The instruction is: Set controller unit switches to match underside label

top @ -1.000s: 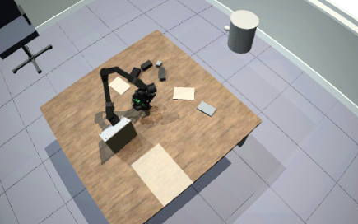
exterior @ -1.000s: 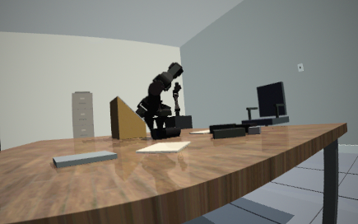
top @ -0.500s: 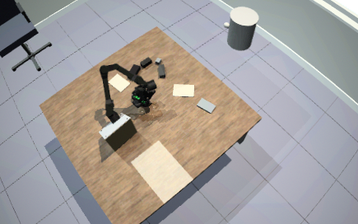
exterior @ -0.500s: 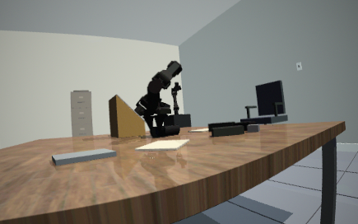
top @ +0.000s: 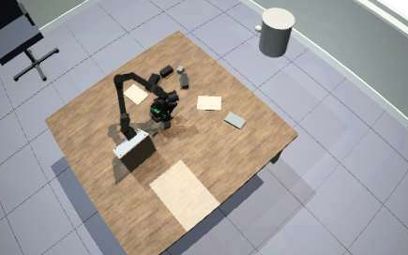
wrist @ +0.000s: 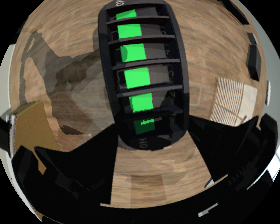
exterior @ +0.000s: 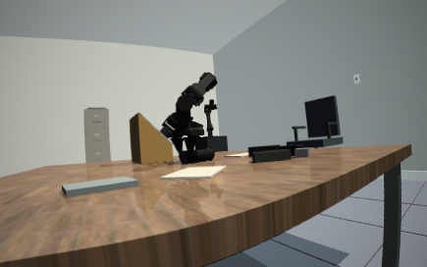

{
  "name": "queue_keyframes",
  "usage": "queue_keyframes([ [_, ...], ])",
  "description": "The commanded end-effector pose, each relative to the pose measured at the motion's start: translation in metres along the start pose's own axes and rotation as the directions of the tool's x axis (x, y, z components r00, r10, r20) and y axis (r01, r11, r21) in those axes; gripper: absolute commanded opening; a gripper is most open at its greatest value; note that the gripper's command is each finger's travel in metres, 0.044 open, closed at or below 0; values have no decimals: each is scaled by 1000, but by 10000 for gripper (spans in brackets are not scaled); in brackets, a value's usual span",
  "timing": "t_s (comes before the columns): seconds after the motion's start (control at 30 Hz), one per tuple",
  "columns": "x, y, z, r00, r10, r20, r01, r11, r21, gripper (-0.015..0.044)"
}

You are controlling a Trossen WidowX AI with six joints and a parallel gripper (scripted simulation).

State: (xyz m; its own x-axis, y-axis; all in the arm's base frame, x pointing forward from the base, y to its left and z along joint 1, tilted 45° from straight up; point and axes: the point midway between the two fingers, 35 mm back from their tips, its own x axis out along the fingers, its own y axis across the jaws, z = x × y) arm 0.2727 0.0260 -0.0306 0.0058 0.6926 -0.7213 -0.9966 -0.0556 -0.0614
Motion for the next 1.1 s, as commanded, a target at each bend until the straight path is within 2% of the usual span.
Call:
queue_keyframes([
  [0.0, -3, -12, 1, 1000, -29, 4, 29, 1000, -12, 0],
  [1.07, -3, -20, 2, 1000, -29, 4, 29, 999, -12, 0],
])
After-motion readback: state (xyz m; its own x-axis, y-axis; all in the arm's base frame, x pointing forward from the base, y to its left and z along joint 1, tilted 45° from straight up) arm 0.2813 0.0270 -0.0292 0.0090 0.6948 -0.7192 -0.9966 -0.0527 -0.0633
